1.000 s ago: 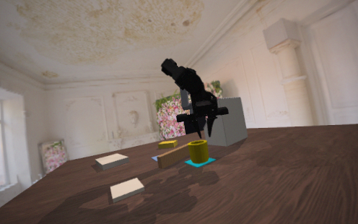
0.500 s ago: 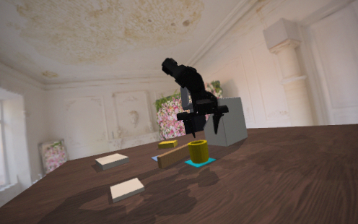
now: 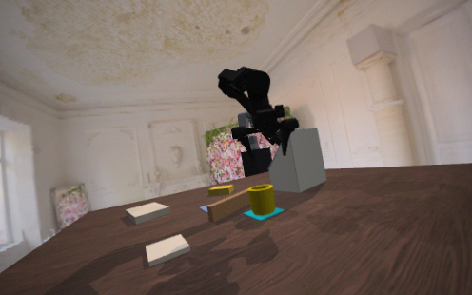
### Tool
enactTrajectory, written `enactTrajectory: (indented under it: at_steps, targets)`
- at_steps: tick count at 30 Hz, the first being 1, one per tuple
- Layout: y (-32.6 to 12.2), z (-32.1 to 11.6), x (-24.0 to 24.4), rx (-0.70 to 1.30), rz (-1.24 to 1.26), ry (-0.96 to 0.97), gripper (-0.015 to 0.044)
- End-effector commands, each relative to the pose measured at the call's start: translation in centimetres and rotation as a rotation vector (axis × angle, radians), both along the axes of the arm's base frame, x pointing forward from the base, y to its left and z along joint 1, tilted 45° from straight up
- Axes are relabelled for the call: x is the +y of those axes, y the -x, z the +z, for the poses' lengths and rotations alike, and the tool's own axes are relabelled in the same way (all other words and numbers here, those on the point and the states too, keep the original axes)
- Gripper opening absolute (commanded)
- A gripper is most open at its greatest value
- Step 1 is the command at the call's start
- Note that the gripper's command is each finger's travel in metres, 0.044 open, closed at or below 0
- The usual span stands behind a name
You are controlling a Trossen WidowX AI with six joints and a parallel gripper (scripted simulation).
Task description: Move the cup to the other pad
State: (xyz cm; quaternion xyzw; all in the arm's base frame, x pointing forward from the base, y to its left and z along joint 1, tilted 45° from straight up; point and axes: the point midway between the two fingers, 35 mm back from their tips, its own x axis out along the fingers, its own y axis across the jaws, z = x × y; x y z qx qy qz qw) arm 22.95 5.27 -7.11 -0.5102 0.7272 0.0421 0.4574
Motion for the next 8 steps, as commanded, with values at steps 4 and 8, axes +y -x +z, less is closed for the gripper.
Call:
enactTrajectory:
  at_steps: [4,8]
  targets:
    - [0.04,0.11,0.12,-0.001,0.000,0.000,0.0440]
    - [0.04,0.11,0.12,-0.001,0.000,0.000,0.0440]
